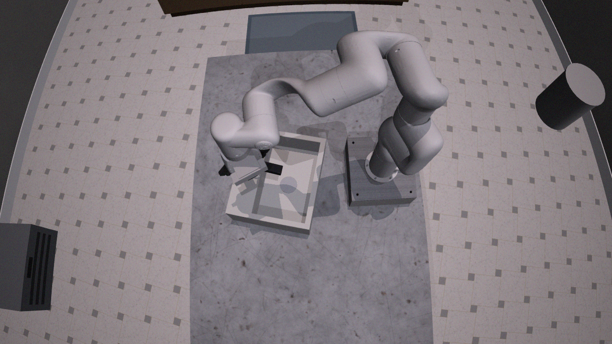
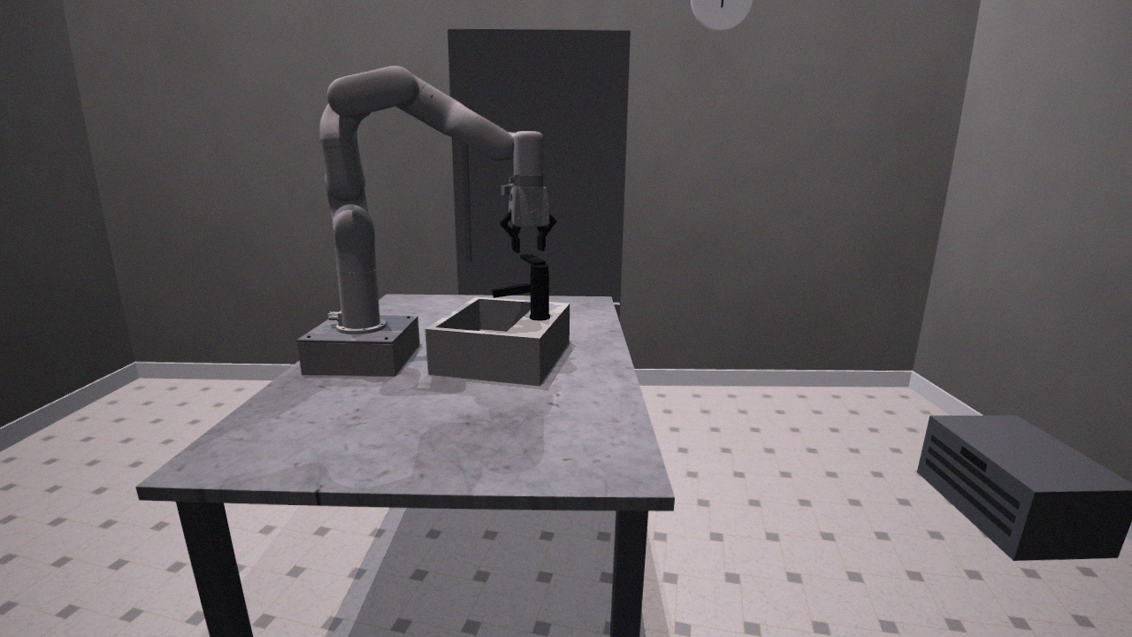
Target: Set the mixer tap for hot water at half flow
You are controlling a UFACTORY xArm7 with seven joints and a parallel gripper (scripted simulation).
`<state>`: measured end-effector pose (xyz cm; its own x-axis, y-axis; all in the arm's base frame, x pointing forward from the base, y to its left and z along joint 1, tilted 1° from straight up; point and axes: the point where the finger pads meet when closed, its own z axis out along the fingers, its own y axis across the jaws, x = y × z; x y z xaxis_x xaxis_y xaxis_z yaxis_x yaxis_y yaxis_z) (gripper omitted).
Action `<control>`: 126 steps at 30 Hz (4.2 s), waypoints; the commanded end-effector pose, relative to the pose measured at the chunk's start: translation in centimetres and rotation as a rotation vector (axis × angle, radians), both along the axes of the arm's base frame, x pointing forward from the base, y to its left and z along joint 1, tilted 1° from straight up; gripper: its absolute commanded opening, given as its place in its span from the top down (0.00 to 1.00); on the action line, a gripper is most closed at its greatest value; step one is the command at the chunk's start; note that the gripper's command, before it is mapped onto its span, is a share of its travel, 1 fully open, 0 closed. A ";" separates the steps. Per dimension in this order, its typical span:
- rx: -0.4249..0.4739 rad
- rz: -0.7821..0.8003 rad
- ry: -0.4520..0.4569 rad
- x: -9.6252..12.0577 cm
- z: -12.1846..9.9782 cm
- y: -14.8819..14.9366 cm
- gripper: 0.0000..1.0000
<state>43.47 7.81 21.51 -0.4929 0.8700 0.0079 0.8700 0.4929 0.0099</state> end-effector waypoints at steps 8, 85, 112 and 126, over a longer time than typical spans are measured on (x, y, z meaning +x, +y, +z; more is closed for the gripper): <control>0.001 0.000 -0.004 0.2 0.2 0.0 0.27; 0.001 0.000 -0.004 0.3 -3.3 0.1 0.27; 0.001 0.000 -0.004 0.3 -3.5 0.1 1.00; 0.001 0.000 -0.004 0.3 -3.5 0.1 1.00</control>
